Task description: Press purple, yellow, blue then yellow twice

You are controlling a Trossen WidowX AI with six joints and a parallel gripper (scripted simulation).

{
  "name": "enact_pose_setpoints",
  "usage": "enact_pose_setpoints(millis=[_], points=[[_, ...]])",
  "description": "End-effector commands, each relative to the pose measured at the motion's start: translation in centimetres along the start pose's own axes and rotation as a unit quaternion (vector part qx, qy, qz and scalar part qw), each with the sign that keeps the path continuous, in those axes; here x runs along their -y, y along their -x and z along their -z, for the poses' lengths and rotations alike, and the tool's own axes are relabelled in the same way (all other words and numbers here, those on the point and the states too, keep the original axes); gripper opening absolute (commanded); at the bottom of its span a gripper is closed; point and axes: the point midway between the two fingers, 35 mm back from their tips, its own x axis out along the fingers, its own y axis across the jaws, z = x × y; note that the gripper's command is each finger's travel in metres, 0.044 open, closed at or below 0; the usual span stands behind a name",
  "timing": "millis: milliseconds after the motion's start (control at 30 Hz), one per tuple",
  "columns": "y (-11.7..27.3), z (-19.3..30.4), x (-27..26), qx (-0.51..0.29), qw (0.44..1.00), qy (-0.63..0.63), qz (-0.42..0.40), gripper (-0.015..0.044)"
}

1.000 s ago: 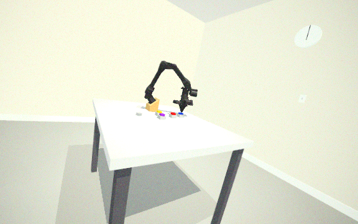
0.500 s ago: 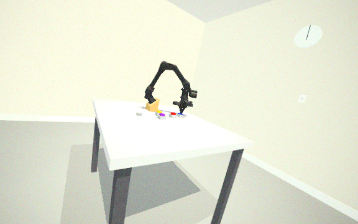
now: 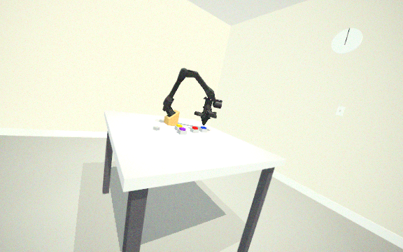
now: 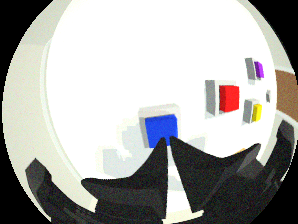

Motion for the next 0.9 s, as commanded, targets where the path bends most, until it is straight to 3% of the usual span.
enact_pose_setpoints(millis=[0,100,233,433,867], points=[[1.5,-0.1,-0.3,0.002,1.000,-0.003,-0.006,0.0020],[2.5,-0.2,-0.3,0.002,1.000,-0.003,-0.007,0.0020],[7.4,-0.1,-0.2,0.002,1.000,-0.002,-0.007,0.0020],[7.9,-0.3,0.7,0.002,1.000,-0.002,-0.007,0.0020],[8.1,-0.2,18.0,0.001,1.000,-0.001,-0.002,0.0020]])
